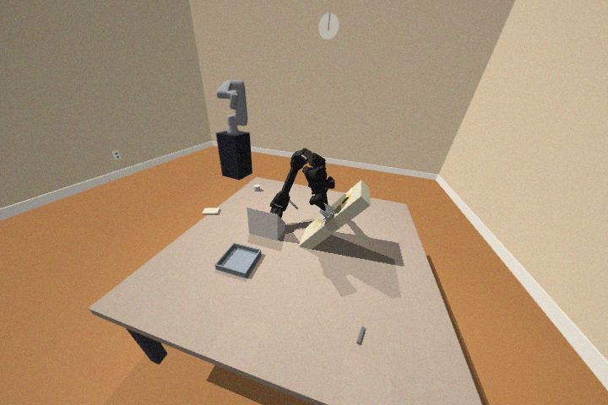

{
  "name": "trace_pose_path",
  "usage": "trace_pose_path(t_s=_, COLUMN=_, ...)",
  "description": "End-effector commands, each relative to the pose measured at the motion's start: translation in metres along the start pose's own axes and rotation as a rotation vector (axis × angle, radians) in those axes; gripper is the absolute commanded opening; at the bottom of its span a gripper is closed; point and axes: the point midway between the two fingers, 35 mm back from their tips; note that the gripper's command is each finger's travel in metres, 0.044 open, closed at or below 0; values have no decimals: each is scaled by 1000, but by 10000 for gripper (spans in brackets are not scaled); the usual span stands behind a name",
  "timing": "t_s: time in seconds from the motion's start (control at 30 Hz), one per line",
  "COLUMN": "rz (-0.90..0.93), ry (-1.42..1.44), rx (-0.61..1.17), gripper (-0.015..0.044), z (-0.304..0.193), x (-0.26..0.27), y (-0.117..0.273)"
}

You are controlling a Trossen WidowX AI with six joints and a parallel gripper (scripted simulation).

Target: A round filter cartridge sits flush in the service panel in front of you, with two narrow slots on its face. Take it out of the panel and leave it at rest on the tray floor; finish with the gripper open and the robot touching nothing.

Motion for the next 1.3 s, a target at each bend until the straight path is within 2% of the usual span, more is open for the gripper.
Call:
trace_pose_path(t_s=0.0, rz=5, ry=-5, rx=-2, gripper=305, z=-1, x=1, y=-7)
trace_pose_path(t_s=0.23, rz=7, ry=-5, rx=-3, gripper=305, z=-1, x=2, y=-16)
trace_pose_path(t_s=0.3, rz=3, ry=1, rx=0, gripper=252, z=0, x=1, y=-12)
trace_pose_path(t_s=0.63, rz=3, ry=1, rx=0, gripper=186, z=0, x=1, y=-12)
trace_pose_path(t_s=0.87, rz=3, ry=0, rx=-1, gripper=2, z=7, x=1, y=-9)
trace_pose_path(t_s=1.1, rz=3, ry=-2, rx=-2, gripper=0, z=22, x=0, y=-1)
trace_pose_path(t_s=1.27, rz=-28, ry=-29, rx=-30, gripper=0, z=25, x=-3, y=29)
Point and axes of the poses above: the point midway between the two fingers, 35 mm back from their tips, its own y axis back along the fingers, its own x axis across the jaws, z = x × y, and after that the axes turned 4 degrees about y, right-handed
